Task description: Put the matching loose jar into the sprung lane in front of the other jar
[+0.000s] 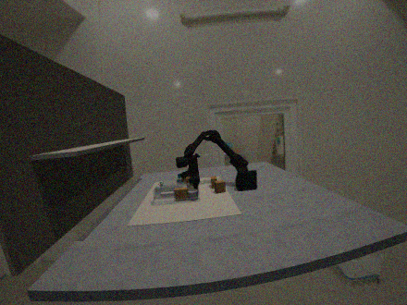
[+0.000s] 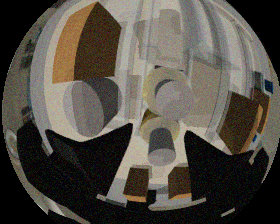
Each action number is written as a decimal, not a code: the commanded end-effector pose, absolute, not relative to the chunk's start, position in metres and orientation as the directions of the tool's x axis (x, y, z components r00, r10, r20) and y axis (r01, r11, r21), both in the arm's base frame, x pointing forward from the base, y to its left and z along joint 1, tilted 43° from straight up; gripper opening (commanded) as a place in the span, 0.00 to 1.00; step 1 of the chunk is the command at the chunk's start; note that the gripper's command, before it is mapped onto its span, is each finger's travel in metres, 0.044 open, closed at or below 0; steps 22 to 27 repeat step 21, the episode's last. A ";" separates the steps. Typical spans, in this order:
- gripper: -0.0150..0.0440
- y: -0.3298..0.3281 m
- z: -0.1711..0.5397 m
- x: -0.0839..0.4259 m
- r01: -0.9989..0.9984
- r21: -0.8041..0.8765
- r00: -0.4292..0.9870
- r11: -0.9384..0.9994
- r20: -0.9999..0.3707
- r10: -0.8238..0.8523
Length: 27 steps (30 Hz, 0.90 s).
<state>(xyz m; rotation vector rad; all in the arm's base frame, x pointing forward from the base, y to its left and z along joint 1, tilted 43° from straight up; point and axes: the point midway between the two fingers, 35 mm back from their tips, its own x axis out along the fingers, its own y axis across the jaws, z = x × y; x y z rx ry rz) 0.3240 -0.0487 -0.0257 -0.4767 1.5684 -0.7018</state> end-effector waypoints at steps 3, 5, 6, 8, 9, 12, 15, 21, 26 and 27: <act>0.74 -0.037 -0.014 0.328 0.106 -0.676 -0.114 0.730 -0.737 -0.666; 0.74 -0.037 -0.014 0.328 0.106 -0.676 -0.114 0.730 -0.737 -0.666; 0.74 -0.037 -0.014 0.328 0.106 -0.676 -0.114 0.730 -0.737 -0.666; 0.74 -0.037 -0.014 0.327 0.106 -0.676 -0.114 0.730 -0.737 -0.666; 0.74 -0.037 -0.014 0.326 0.106 -0.676 -0.114 0.730 -0.737 -0.666; 0.74 -0.035 -0.014 0.320 0.106 -0.675 -0.114 0.730 -0.737 -0.666; 0.74 -0.033 -0.013 0.311 0.105 -0.675 -0.114 0.730 -0.738 -0.665; 0.74 -0.029 -0.013 0.291 0.105 -0.675 -0.115 0.731 -0.738 -0.665; 0.74 -0.029 -0.013 0.291 0.105 -0.675 -0.115 0.731 -0.738 -0.665; 0.74 -0.029 -0.013 0.291 0.105 -0.675 -0.115 0.731 -0.738 -0.665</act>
